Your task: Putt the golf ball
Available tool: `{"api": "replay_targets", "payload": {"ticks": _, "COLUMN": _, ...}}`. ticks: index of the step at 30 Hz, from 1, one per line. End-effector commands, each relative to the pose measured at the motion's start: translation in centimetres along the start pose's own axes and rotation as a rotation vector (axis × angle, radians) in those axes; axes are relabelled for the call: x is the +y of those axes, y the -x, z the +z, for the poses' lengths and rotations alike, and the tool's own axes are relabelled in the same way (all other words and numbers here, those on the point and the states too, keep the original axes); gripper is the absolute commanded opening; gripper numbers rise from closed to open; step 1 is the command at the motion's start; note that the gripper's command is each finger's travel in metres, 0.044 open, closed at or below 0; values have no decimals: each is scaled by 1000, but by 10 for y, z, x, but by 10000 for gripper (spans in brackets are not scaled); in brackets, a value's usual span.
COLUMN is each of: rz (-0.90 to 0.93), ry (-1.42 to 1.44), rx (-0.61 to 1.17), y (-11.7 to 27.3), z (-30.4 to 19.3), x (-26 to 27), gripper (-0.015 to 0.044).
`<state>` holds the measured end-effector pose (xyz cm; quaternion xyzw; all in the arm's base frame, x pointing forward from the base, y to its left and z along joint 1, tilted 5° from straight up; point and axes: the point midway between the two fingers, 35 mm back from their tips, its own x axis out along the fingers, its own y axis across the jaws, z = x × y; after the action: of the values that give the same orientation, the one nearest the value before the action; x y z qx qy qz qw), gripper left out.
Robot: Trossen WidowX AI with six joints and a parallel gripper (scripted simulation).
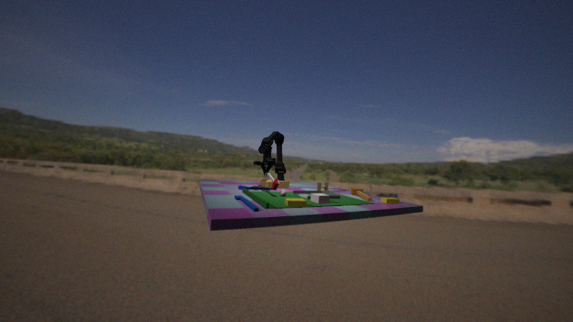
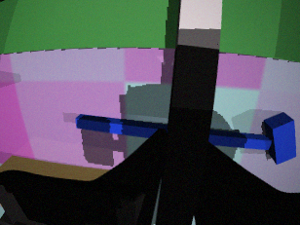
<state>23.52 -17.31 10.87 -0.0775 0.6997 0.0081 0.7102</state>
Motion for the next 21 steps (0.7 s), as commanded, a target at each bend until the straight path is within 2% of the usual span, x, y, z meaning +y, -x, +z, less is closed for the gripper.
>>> {"api": "replay_targets", "payload": {"ticks": 1, "rz": -3, "ry": 0, "rx": -2, "y": -11, "z": 0, "x": -1, "gripper": 0}}
{"api": "replay_targets", "payload": {"ticks": 21, "rz": -3, "ry": 0, "rx": -1, "y": -39, "z": 0, "x": -1, "gripper": 0}}
